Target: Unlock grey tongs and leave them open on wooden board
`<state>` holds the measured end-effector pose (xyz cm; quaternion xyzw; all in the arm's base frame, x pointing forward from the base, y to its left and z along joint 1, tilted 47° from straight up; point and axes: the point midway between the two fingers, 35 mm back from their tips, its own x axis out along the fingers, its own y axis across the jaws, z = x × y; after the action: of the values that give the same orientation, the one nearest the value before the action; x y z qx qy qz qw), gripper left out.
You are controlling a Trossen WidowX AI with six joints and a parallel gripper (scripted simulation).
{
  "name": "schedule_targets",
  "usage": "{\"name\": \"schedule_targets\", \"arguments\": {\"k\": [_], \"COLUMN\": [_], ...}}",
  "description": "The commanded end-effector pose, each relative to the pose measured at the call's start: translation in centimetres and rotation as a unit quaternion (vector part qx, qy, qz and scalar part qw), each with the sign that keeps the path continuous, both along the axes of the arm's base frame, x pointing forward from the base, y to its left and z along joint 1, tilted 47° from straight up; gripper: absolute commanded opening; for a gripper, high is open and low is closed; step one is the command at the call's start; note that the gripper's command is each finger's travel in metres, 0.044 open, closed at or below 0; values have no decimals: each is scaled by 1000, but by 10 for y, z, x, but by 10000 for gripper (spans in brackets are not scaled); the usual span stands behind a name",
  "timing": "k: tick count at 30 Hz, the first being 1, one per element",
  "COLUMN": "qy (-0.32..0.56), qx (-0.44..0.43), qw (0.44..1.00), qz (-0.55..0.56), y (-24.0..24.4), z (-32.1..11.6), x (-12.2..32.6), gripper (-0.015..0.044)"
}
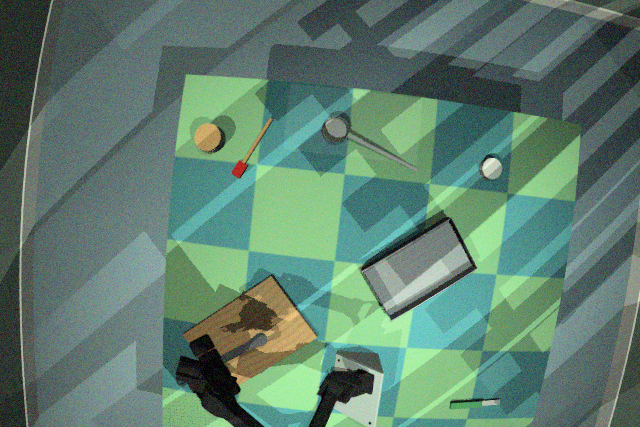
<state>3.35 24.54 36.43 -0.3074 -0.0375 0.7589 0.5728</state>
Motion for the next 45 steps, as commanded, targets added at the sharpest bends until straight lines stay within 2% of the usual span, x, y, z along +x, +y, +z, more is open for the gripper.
{"name": "schedule_targets", "arguments": {"k": [1,24,32,45], "qy": [20,58,50,49], "qx": [31,185,209,210], "qw": [999,974,963,963], "qz": [13,121,162,163], "y": [0,-29,-46,-46], "z": [3,0,-9,-9], "x": [1,10,7,7], "gripper": [-150,-150,-150,-150]}}
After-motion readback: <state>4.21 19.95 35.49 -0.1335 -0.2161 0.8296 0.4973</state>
